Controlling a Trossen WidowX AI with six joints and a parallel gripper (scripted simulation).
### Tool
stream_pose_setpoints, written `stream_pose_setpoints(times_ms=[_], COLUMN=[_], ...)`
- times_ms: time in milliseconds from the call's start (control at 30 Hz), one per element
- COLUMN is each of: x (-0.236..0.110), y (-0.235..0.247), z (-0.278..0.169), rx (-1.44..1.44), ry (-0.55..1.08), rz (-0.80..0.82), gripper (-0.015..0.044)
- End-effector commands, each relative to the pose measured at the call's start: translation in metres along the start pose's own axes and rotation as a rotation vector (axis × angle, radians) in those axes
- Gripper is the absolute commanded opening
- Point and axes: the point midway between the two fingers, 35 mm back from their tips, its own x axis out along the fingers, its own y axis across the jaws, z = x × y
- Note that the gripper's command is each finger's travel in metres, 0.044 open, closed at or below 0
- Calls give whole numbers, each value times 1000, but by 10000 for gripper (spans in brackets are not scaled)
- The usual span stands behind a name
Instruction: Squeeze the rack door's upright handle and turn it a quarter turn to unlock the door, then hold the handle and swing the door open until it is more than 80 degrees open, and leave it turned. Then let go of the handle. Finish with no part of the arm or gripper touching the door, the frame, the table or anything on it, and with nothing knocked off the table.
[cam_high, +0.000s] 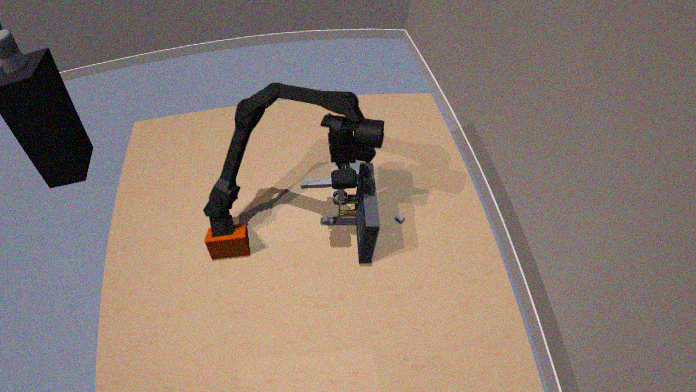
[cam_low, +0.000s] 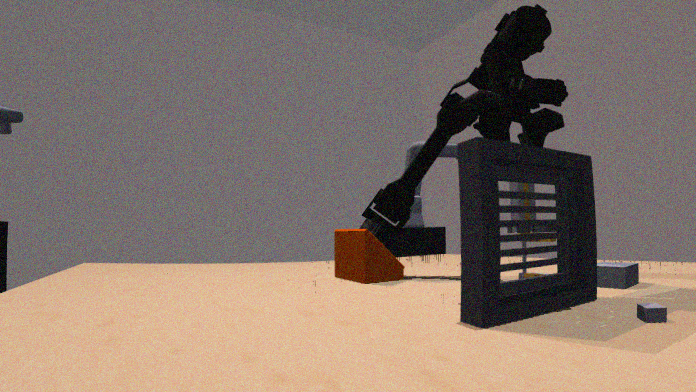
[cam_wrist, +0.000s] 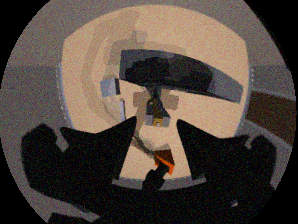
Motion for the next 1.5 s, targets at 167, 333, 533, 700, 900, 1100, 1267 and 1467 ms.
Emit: stream_pose_setpoints(times_ms=[167,333,533,700,900,1100,1267,1467], x=[18,26,36,44,46,46,46,46], y=[-1,-1,-1,0,0,0,0,0], z=[0,-1,-2,-3,-3,-3,-3,-3], rx=[19,25,33,39,41,41,41,41], ry=[32,45,61,75,79,79,79,79], rz=[5,5,4,3,3,3,3,3], gripper=[294,294,294,294,215,96,63,23])
